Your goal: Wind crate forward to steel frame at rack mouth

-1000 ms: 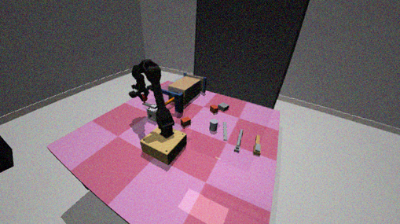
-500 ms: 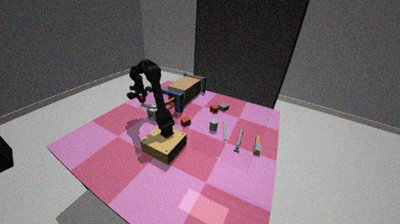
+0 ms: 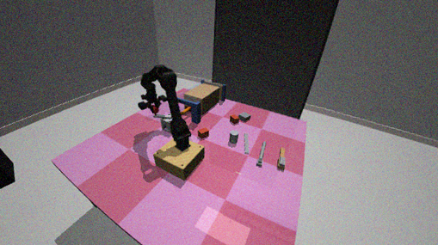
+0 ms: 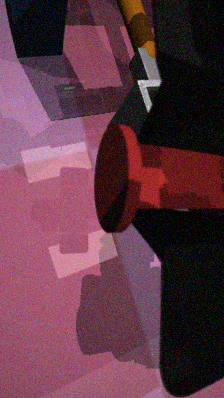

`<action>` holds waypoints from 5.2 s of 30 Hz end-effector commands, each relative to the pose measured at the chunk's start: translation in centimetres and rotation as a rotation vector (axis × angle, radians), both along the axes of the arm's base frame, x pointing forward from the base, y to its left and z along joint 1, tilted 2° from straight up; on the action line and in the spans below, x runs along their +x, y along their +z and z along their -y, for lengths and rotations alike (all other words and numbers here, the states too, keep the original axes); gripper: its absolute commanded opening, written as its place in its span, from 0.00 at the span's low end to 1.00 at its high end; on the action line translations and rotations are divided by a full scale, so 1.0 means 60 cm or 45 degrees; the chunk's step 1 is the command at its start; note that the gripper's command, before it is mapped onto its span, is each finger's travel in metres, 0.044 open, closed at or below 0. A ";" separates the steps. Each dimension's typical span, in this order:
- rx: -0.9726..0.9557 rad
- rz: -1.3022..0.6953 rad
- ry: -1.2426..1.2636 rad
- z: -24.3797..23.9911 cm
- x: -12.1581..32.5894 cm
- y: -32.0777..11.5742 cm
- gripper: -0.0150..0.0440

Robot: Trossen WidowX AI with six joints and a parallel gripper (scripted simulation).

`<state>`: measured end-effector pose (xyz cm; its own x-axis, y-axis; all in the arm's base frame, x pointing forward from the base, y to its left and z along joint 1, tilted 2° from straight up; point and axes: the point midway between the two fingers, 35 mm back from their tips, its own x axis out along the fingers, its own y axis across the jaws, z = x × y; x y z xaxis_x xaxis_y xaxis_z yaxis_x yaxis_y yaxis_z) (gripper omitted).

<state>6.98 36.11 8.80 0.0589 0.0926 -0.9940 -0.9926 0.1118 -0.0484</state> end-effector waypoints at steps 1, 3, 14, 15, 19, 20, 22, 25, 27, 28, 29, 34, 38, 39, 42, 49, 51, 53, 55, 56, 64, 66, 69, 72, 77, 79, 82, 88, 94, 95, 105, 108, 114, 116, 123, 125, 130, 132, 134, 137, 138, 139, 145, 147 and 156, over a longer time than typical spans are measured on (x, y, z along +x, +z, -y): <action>-0.061 -0.036 0.019 0.025 -0.026 -0.011 0.25; -0.061 -0.036 0.019 0.028 -0.029 -0.011 0.25; -0.062 -0.037 0.019 0.046 -0.041 -0.013 0.25; -0.062 -0.037 0.019 0.048 -0.043 -0.013 0.25; -0.062 -0.037 0.019 0.054 -0.047 -0.014 0.25; -0.062 -0.037 0.019 0.056 -0.047 -0.014 0.25; -0.062 -0.037 0.019 0.059 -0.049 -0.014 0.25; -0.063 -0.037 0.019 0.065 -0.052 -0.014 0.25; -0.063 -0.037 0.019 0.069 -0.054 -0.015 0.25; -0.063 -0.038 0.019 0.070 -0.054 -0.015 0.25; -0.063 -0.038 0.019 0.072 -0.055 -0.015 0.25; -0.064 -0.038 0.019 0.081 -0.058 -0.016 0.25; -0.064 -0.038 0.019 0.089 -0.061 -0.016 0.25; -0.064 -0.038 0.019 0.091 -0.062 -0.016 0.25; -0.064 -0.038 0.019 0.096 -0.063 -0.016 0.25; -0.065 -0.038 0.019 0.110 -0.066 -0.017 0.25; -0.065 -0.038 0.019 0.114 -0.066 -0.018 0.25; -0.066 -0.038 0.019 0.118 -0.066 -0.018 0.25; -0.066 -0.038 0.019 0.122 -0.067 -0.018 0.25; -0.066 -0.038 0.019 0.124 -0.067 -0.018 0.25; -0.067 -0.038 0.019 0.140 -0.067 -0.019 0.25; -0.067 -0.038 0.019 0.143 -0.067 -0.019 0.25; -0.067 -0.038 0.019 0.150 -0.067 -0.019 0.25; -0.068 -0.038 0.019 0.155 -0.066 -0.020 0.25; -0.068 -0.038 0.019 0.165 -0.064 -0.020 0.25; -0.069 -0.038 0.019 0.169 -0.063 -0.020 0.25; -0.069 -0.038 0.019 0.175 -0.062 -0.021 0.25; -0.069 -0.038 0.019 0.186 -0.059 -0.021 0.25; -0.070 -0.037 0.019 0.197 -0.055 -0.021 0.25; -0.070 -0.037 0.019 0.200 -0.054 -0.021 0.25; -0.072 -0.036 0.019 0.234 -0.034 -0.022 0.25; -0.072 -0.036 0.019 0.238 -0.031 -0.022 0.25; -0.073 -0.035 0.019 0.247 -0.023 -0.023 0.25; -0.073 -0.035 0.019 0.250 -0.020 -0.023 0.25; -0.074 -0.034 0.019 0.260 -0.010 -0.023 0.25; -0.074 -0.034 0.019 0.263 -0.007 -0.023 0.25; -0.074 -0.034 0.019 0.269 0.001 -0.023 0.25; -0.074 -0.033 0.019 0.271 0.004 -0.023 0.25; -0.074 -0.033 0.019 0.273 0.007 -0.023 0.25; -0.075 -0.033 0.019 0.277 0.013 -0.023 0.25; -0.075 -0.033 0.019 0.277 0.014 -0.023 0.25; -0.075 -0.033 0.019 0.279 0.016 -0.023 0.25; -0.075 -0.032 0.019 0.284 0.027 -0.022 0.25; -0.075 -0.032 0.019 0.286 0.030 -0.022 0.25; -0.076 -0.031 0.019 0.293 0.047 -0.022 0.25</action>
<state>8.21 19.21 7.74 -0.0122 0.0538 -0.9985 -0.9976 0.0676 0.0158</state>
